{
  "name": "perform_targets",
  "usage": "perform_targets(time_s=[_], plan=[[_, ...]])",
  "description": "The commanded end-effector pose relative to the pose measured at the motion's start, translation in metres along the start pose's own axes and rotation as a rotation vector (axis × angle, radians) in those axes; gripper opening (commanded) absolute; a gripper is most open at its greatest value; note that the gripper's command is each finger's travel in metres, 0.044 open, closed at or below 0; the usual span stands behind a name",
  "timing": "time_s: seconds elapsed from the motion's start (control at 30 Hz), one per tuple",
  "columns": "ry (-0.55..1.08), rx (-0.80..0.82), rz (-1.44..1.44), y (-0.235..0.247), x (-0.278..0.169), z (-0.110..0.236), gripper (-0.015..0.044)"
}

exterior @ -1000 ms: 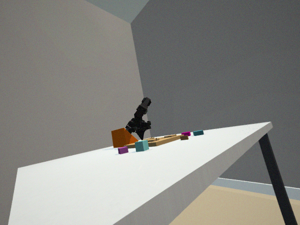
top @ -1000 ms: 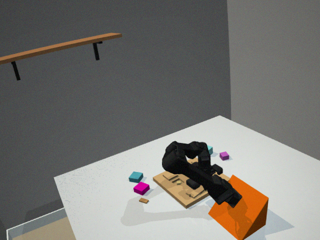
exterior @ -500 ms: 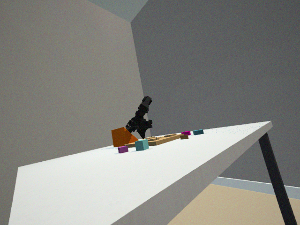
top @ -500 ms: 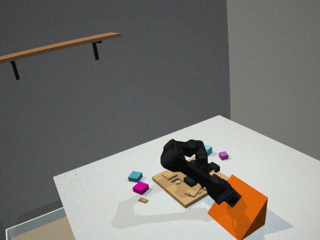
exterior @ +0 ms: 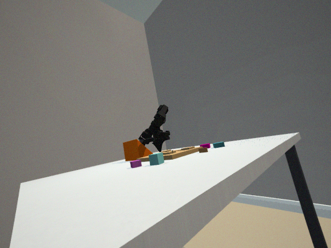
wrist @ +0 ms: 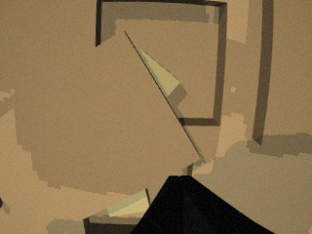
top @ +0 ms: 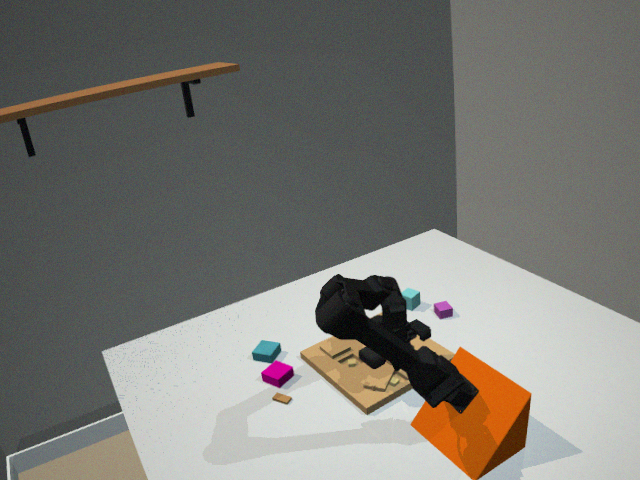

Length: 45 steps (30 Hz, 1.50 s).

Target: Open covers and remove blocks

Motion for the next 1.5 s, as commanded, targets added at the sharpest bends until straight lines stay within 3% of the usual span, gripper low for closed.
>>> perform_targets(time_s=[0.0, 1.47], plan=[[0.027, 0.014, -0.01, 0.001, 0.004, -0.007, 0.0], [0.026, 0.016, -0.009, 0.021, 0.05, -0.008, 0.0]])
Point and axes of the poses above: the point midway between the two fingers, 35 mm back from their tips, its own z axis back along the fingers, its own y axis across the jaws, x = y × z, the point moved 8 cm from there along z, back along the fingers, and after that the axes turned 4 degrees about z, right-handed, at the moved point
